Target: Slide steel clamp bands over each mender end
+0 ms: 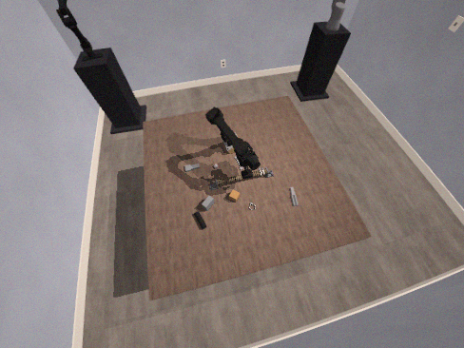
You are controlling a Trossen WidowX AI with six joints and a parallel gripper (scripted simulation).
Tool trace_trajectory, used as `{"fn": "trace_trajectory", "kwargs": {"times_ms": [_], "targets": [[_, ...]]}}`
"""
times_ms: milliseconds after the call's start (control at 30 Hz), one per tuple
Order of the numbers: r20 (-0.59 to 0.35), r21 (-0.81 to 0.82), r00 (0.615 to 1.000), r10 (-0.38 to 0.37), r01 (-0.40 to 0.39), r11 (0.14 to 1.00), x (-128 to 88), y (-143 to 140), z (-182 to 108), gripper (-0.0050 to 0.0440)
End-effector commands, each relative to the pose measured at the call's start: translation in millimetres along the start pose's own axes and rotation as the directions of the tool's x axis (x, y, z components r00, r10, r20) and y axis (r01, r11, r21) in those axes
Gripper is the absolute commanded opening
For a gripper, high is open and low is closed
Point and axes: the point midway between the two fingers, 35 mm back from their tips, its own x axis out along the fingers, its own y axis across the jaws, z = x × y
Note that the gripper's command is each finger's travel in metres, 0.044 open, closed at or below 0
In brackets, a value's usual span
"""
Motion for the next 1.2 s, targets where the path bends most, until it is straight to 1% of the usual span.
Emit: {"fn": "trace_trajectory", "kwargs": {"times_ms": [0,100,133,167,233,300,333,367,633,667,700,733,800,833,867,1133,1167], "targets": [[-0.005,-0.044,1.0,-0.006,0.006,0.999,-2,0,-4,0.044],[-0.005,-0.044,1.0,-0.006,0.006,0.999,1,0,-4,0.044],[-0.005,-0.044,1.0,-0.006,0.006,0.999,9,-1,-2,0.044],[-0.005,-0.044,1.0,-0.006,0.006,0.999,22,-2,1,0.044],[-0.005,-0.044,1.0,-0.006,0.006,0.999,22,-2,1,0.044],[-0.005,-0.044,1.0,-0.006,0.006,0.999,53,-1,6,0.044],[-0.005,-0.044,1.0,-0.006,0.006,0.999,60,0,7,0.044],[-0.005,-0.044,1.0,-0.006,0.006,0.999,63,0,7,0.044],[-0.005,-0.044,1.0,-0.006,0.006,0.999,63,0,7,0.044],[-0.005,-0.044,1.0,-0.006,0.006,0.999,67,0,7,0.044],[-0.005,-0.044,1.0,-0.006,0.006,0.999,78,-1,8,0.044],[-0.005,-0.044,1.0,-0.006,0.006,0.999,94,-1,7,0.044],[-0.005,-0.044,1.0,-0.006,0.006,0.999,94,-1,7,0.044],[-0.005,-0.044,1.0,-0.006,0.006,0.999,105,0,7,0.044],[-0.005,-0.044,1.0,-0.006,0.006,0.999,108,0,7,0.044],[-0.005,-0.044,1.0,-0.006,0.006,0.999,108,0,7,0.044],[-0.005,-0.044,1.0,-0.006,0.006,0.999,108,0,7,0.0416]]}}
